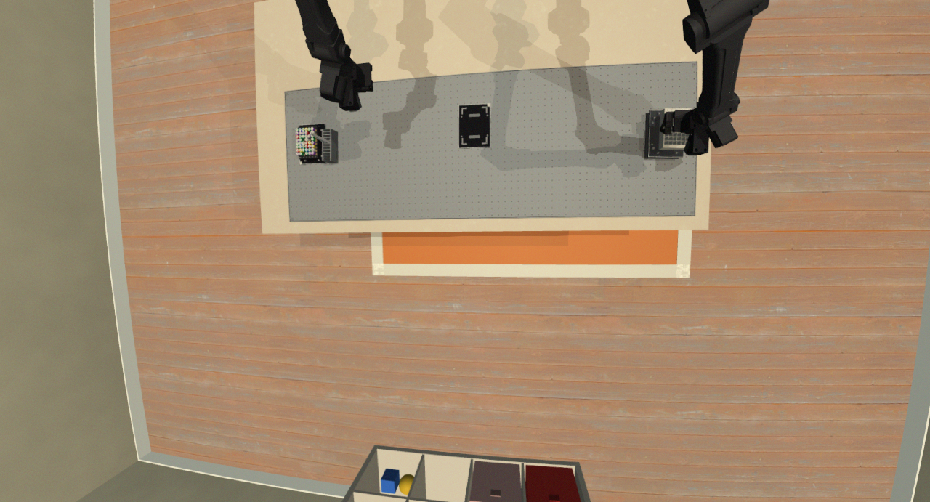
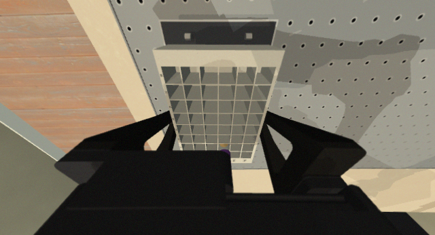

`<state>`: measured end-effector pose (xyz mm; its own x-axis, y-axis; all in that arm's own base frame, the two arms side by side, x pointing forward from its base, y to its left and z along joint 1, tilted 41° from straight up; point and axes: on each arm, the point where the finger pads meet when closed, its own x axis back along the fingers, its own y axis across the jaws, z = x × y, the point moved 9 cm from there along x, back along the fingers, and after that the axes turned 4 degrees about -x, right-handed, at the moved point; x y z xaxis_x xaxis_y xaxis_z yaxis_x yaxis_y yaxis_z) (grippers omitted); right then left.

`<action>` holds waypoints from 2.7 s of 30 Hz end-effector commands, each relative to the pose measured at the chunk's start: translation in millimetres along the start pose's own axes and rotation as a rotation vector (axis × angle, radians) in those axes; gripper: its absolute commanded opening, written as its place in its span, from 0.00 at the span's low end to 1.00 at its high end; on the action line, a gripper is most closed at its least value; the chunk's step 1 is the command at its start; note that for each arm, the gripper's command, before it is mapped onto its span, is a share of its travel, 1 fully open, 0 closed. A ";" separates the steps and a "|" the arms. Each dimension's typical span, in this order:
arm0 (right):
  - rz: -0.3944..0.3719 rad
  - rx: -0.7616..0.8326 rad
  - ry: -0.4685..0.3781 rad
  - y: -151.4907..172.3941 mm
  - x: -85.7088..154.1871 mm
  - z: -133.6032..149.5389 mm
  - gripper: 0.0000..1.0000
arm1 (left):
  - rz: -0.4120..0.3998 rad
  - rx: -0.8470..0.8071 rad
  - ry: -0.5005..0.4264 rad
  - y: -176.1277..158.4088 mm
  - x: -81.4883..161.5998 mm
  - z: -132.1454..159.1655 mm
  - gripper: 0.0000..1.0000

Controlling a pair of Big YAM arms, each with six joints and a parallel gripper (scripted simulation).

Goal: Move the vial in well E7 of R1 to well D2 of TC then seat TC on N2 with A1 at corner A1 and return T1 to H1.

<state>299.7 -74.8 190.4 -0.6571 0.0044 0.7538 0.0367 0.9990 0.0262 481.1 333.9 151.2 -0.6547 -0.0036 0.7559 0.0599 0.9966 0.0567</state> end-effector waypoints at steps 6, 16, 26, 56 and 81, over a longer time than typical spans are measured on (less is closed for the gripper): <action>0.005 -0.006 -0.017 -0.9 3.2 -7.2 0.24 | -0.012 -0.001 -0.018 3.9 -7.8 -10.0 0.00; 0.005 -0.006 -0.017 -0.9 3.2 -7.2 0.24 | -0.015 -0.005 -0.017 4.1 1.3 -7.7 0.00; 0.005 -0.006 -0.017 -0.9 3.2 -7.2 0.24 | -0.012 0.004 -0.015 3.1 -6.5 -4.8 0.00; 0.005 -0.006 -0.017 -0.9 3.2 -7.2 0.24 | -0.011 -0.006 -0.022 1.4 -12.4 -12.9 0.00; 0.005 -0.006 -0.017 -0.9 3.2 -7.2 0.24 | -0.009 -0.005 -0.020 1.1 -17.7 -12.0 0.00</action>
<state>299.7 -74.8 190.4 -0.6571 0.0044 0.7538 0.0367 0.9990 0.0262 490.3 333.9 140.3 -0.6556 -0.0049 0.7551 0.0594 0.9965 0.0580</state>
